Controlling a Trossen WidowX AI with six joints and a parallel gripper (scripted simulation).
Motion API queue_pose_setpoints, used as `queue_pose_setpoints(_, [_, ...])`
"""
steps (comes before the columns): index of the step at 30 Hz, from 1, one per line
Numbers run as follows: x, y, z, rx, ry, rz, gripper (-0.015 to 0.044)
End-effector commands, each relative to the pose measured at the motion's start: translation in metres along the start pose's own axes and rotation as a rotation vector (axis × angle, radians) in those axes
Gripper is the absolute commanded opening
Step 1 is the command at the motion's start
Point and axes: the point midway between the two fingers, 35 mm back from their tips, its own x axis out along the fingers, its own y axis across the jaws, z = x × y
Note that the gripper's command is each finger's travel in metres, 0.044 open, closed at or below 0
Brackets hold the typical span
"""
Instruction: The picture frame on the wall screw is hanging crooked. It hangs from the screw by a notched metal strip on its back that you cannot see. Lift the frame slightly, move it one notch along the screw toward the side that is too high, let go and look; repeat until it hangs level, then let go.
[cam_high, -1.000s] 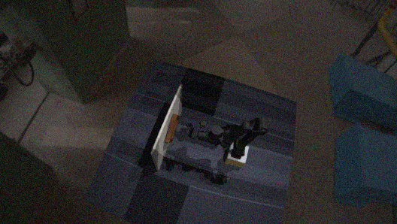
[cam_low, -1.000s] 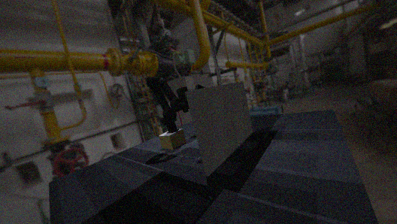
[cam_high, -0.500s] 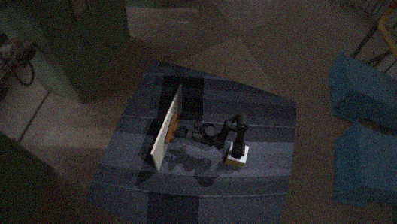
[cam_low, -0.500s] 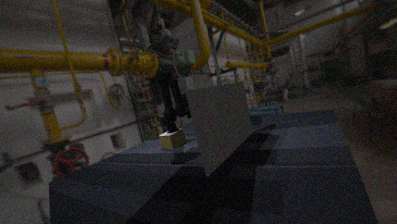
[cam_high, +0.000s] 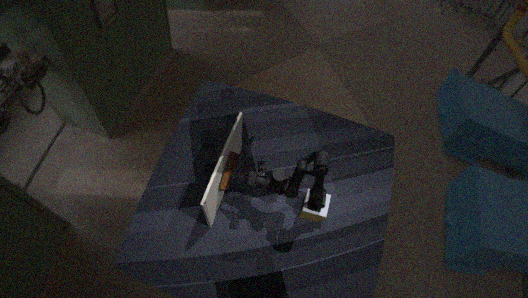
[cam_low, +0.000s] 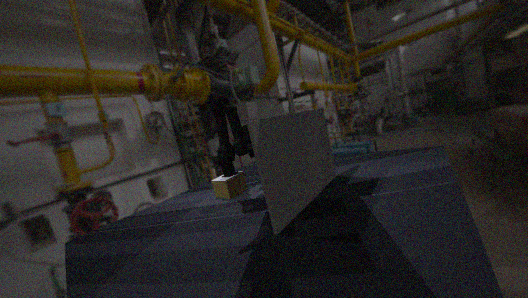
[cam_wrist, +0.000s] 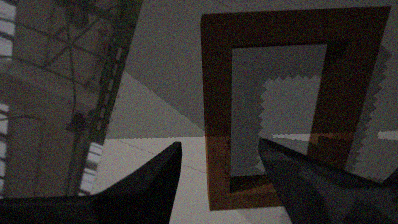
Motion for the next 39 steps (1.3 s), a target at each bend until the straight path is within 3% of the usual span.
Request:
queue_pose_setpoints(1, [0.002,-0.001,-0.001,-0.006,0.004,-0.001,0.026])
queue_pose_setpoints(25, [0.039,0.0,0.0,-0.006,0.002,0.002,0.026])
queue_pose_setpoints(39, [0.04,0.0,0.0,-0.006,0.002,0.002,0.026])
